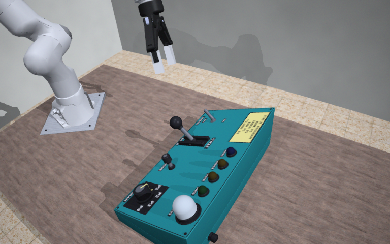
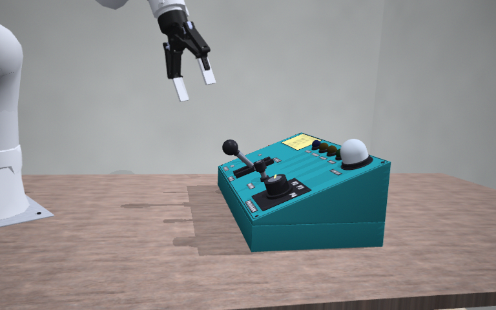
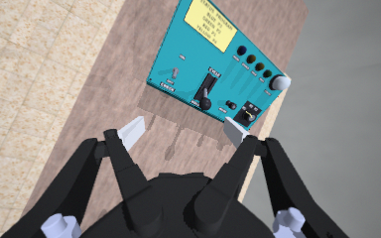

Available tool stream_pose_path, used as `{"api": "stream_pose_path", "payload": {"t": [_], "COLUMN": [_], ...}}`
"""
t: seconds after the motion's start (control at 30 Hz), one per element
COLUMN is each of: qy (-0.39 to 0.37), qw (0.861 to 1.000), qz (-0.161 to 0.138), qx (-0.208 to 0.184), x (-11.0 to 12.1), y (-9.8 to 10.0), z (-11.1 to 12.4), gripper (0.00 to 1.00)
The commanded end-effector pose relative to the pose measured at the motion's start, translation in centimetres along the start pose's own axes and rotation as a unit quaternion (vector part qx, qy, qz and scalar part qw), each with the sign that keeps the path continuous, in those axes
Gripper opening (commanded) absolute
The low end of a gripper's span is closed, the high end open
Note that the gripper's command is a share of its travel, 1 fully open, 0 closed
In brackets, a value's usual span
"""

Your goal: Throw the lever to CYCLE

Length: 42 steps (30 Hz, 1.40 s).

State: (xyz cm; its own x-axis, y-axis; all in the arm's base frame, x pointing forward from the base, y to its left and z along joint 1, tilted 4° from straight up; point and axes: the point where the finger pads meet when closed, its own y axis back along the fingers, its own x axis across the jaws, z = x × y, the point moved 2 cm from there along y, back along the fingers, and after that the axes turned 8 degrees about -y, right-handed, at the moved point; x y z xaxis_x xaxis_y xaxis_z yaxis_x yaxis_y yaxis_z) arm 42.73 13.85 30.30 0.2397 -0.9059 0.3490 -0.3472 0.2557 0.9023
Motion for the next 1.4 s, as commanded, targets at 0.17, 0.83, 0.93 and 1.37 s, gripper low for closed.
{"api": "stream_pose_path", "payload": {"t": [0.17,0.83,0.93,1.37], "qy": [-0.113,-0.132,-0.132,-0.132], "qw": [0.98,0.972,0.972,0.972], "qz": [-0.029,-0.046,-0.046,-0.046], "qx": [0.16,0.187,0.187,0.187], "x": [0.1,-0.2,-0.2,-0.2], "y": [-5.0,-5.4,-5.4,-5.4], "z": [1.2,1.9,1.9,1.9], "gripper": [1.0,1.0,1.0,1.0]}}
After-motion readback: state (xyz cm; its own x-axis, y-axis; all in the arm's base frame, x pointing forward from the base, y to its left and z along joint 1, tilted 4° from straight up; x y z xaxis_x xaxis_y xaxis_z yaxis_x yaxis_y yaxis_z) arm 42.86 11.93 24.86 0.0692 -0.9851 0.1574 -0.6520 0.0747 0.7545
